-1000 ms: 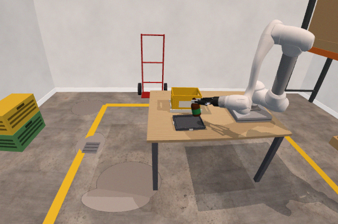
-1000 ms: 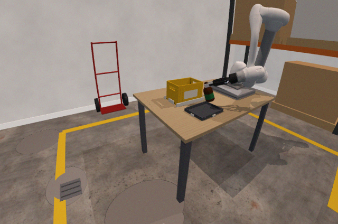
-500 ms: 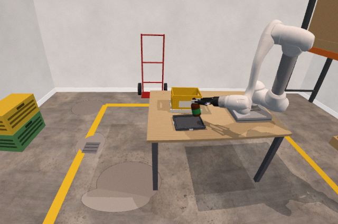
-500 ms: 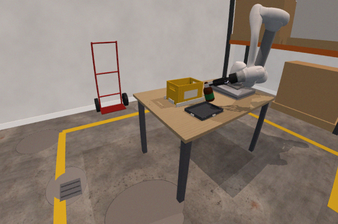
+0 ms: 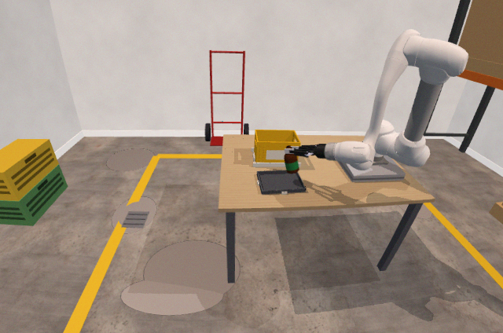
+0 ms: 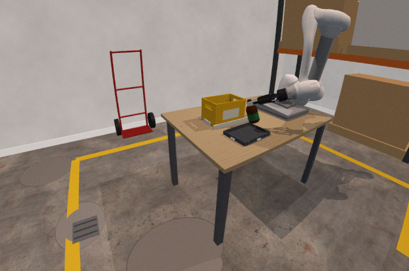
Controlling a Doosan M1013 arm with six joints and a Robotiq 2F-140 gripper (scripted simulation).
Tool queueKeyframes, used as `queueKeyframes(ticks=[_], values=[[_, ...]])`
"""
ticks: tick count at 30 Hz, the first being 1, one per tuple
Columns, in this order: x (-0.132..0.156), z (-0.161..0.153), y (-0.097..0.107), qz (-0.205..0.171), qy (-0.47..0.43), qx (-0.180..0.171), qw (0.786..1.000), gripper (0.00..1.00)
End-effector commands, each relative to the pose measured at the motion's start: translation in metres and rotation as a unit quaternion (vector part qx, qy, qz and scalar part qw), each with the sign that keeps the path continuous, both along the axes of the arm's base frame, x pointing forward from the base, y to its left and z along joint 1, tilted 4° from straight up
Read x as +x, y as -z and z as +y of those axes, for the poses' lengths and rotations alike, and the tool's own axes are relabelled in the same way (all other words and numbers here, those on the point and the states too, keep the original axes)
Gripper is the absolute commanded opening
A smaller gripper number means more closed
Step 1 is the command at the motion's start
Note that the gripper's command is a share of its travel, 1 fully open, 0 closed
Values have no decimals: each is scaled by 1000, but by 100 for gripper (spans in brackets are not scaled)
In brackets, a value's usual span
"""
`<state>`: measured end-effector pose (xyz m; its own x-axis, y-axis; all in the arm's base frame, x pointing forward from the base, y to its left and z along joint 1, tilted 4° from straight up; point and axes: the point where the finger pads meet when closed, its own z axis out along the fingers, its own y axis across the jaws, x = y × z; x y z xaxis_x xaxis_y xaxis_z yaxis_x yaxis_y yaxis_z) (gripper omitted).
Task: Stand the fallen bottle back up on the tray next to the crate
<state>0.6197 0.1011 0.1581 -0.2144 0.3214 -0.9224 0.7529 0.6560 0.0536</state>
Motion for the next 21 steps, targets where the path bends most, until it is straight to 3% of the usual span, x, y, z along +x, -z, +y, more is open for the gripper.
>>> queueKeyframes(ticks=[1, 21], values=[[3, -1, 2, 1, -1, 1, 1000, 10], [3, 0, 17, 1, -1, 1, 1000, 10]])
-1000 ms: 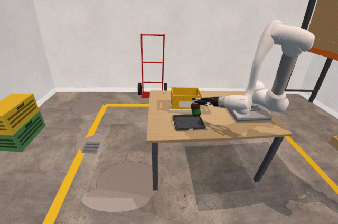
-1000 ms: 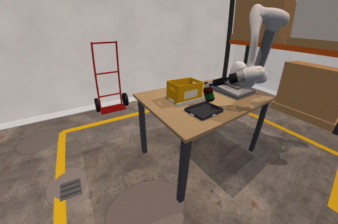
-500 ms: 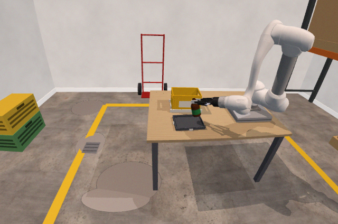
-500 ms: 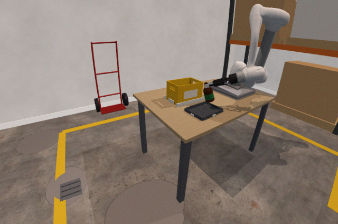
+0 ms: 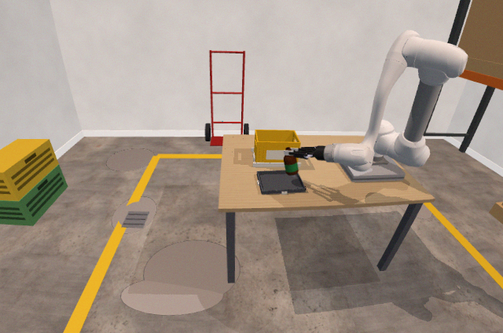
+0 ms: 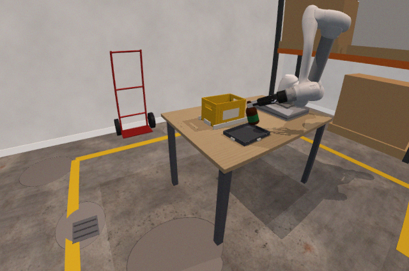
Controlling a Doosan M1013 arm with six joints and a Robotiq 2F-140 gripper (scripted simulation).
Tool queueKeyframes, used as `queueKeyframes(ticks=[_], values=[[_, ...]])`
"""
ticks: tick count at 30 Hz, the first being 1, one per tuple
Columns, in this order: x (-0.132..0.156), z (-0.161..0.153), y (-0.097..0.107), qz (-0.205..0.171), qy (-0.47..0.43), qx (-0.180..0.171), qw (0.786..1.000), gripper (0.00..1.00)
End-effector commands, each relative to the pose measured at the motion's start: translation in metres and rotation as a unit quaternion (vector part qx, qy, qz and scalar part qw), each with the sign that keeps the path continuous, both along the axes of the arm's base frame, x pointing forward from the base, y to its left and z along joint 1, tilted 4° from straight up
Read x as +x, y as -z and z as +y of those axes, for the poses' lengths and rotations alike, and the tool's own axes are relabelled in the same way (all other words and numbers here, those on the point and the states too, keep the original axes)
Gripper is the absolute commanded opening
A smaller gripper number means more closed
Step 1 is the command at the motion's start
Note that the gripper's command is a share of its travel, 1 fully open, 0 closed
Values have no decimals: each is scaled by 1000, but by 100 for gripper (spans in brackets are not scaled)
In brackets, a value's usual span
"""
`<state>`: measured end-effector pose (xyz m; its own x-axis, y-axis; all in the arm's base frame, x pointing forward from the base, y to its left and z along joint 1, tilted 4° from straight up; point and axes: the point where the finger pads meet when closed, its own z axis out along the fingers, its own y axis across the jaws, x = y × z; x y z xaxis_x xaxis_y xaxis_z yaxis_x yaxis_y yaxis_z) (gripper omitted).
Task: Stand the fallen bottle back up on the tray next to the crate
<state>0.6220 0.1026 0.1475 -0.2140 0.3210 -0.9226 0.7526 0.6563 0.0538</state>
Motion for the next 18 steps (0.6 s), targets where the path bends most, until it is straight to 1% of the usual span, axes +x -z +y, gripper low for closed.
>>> queueKeyframes(ticks=[1, 3, 18], values=[[1, -1, 7, 1, -1, 1, 1000, 10], [1, -1, 7, 1, -1, 1, 1000, 10], [1, 0, 26, 1, -1, 1, 1000, 10]])
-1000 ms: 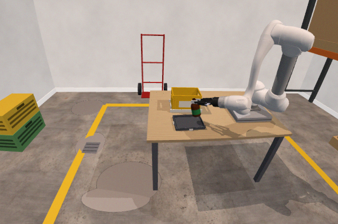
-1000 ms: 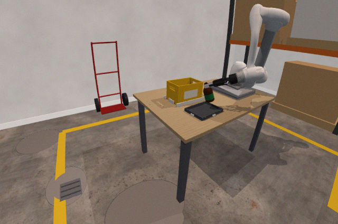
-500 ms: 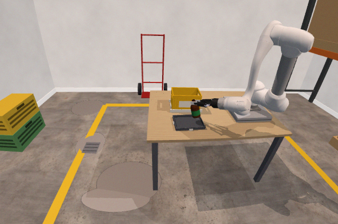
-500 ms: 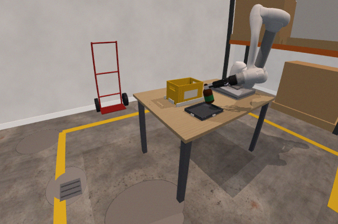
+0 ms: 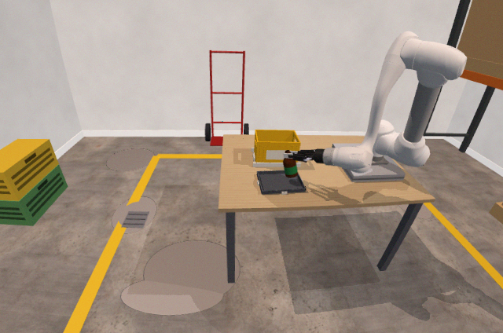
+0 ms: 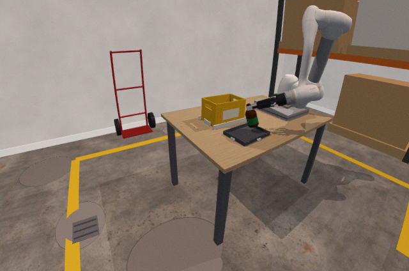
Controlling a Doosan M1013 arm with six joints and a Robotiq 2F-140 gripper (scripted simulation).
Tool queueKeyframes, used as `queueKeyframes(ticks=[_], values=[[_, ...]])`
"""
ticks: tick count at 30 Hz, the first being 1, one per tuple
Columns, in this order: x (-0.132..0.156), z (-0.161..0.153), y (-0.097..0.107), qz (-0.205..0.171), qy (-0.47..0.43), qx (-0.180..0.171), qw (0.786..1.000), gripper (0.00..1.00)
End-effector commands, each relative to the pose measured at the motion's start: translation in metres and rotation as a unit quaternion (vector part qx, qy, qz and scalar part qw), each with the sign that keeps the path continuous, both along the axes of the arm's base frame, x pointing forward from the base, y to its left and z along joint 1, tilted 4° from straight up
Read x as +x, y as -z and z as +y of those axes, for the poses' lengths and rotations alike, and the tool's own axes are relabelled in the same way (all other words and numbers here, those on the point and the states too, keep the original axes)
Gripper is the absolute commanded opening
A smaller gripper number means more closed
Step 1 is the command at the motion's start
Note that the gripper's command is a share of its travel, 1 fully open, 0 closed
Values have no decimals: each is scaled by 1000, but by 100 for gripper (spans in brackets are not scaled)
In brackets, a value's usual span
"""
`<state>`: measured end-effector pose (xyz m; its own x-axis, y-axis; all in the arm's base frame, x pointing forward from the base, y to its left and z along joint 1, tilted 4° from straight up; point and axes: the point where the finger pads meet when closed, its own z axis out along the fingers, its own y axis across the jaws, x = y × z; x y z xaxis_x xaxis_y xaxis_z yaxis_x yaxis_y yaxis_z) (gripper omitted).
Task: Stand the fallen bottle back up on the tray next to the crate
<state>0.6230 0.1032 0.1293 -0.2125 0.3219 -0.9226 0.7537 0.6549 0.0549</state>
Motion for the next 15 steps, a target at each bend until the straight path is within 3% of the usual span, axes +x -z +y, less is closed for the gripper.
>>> queueKeyframes(ticks=[1, 15], values=[[0, 0, 7, 1, -2, 1, 1000, 10], [0, 1, 21, 1, -2, 1, 1000, 10]])
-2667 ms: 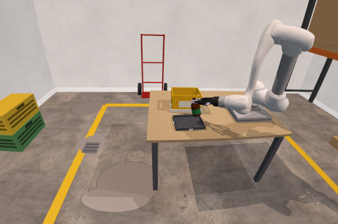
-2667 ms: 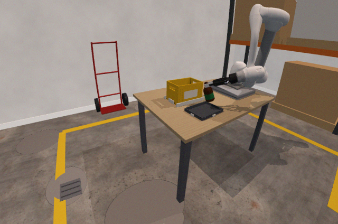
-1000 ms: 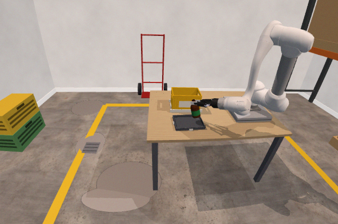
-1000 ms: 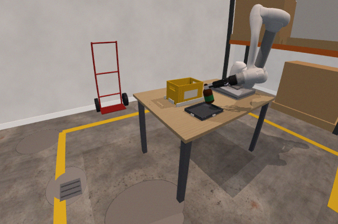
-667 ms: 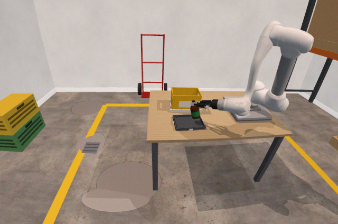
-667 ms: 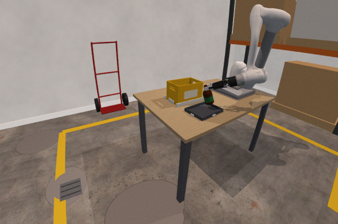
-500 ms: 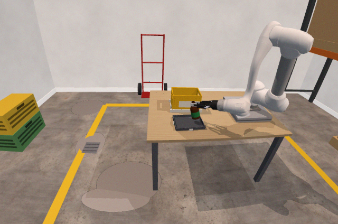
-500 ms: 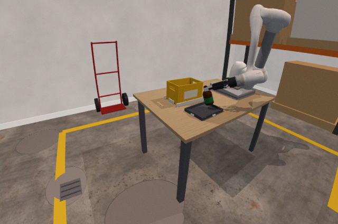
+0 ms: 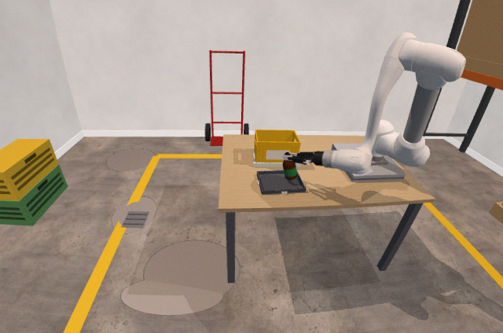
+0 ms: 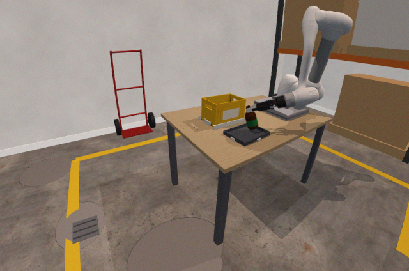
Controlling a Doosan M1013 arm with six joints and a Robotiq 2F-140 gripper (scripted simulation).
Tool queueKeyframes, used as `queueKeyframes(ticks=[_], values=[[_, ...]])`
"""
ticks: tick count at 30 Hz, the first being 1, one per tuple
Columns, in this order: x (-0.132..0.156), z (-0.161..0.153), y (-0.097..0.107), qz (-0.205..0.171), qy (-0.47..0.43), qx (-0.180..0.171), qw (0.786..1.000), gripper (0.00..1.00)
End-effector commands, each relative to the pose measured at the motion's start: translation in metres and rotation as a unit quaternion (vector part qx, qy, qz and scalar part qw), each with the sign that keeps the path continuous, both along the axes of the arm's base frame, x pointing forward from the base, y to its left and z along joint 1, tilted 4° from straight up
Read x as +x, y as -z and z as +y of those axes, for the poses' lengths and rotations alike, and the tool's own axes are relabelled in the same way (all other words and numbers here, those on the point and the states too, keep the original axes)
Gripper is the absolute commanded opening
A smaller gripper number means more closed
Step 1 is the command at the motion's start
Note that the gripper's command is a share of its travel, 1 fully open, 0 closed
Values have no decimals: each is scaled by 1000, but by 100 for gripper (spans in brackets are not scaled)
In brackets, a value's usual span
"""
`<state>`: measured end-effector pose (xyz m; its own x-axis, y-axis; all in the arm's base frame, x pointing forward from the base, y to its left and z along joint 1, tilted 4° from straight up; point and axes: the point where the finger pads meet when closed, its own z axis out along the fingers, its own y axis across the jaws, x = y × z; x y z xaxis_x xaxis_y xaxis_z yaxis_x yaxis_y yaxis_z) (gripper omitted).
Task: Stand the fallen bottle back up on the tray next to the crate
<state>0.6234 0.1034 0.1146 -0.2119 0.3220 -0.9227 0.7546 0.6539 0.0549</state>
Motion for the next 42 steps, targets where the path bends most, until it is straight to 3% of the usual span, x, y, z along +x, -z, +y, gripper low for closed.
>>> queueKeyframes(ticks=[1, 42], values=[[0, 0, 7, 1, -2, 1, 1000, 10], [0, 1, 16, 1, -2, 1, 1000, 10]])
